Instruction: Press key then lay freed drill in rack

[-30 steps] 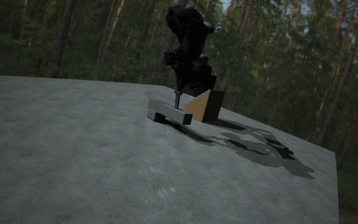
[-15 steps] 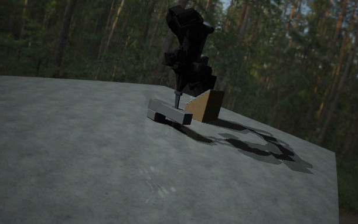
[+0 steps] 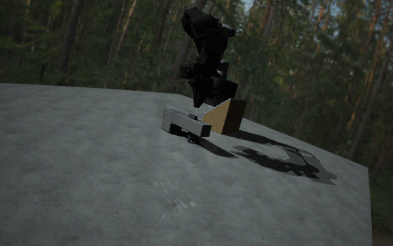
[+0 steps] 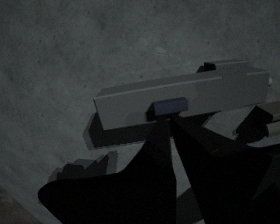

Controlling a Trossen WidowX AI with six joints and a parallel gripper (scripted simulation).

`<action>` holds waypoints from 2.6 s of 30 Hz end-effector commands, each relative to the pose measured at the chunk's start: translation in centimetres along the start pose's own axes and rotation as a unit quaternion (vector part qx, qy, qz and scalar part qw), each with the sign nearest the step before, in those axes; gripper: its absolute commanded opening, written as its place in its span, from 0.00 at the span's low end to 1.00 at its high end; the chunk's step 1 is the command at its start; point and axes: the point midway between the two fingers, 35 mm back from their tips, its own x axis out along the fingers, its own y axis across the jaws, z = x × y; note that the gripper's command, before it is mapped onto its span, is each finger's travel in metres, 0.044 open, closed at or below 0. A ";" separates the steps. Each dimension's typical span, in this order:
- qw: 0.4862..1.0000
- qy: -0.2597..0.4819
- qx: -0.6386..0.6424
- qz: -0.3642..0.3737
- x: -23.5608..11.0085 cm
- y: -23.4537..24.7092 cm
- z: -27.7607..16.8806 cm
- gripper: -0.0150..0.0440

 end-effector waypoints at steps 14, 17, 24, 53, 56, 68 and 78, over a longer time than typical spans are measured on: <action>0.999 0.007 -0.045 -0.003 -6.0 -0.5 0.8 0.97; 0.990 0.006 -0.143 0.004 -4.9 -2.6 1.6 1.00; 0.928 -0.004 -0.372 0.011 -2.0 -7.9 2.7 1.00; 0.700 0.023 -0.713 -0.002 4.0 -16.3 0.2 1.00; 0.700 0.023 -0.713 -0.002 4.0 -16.3 0.2 1.00; 0.700 0.022 -0.713 -0.002 5.0 -16.0 0.2 1.00; 0.700 0.022 -0.713 -0.002 6.6 -15.6 0.2 1.00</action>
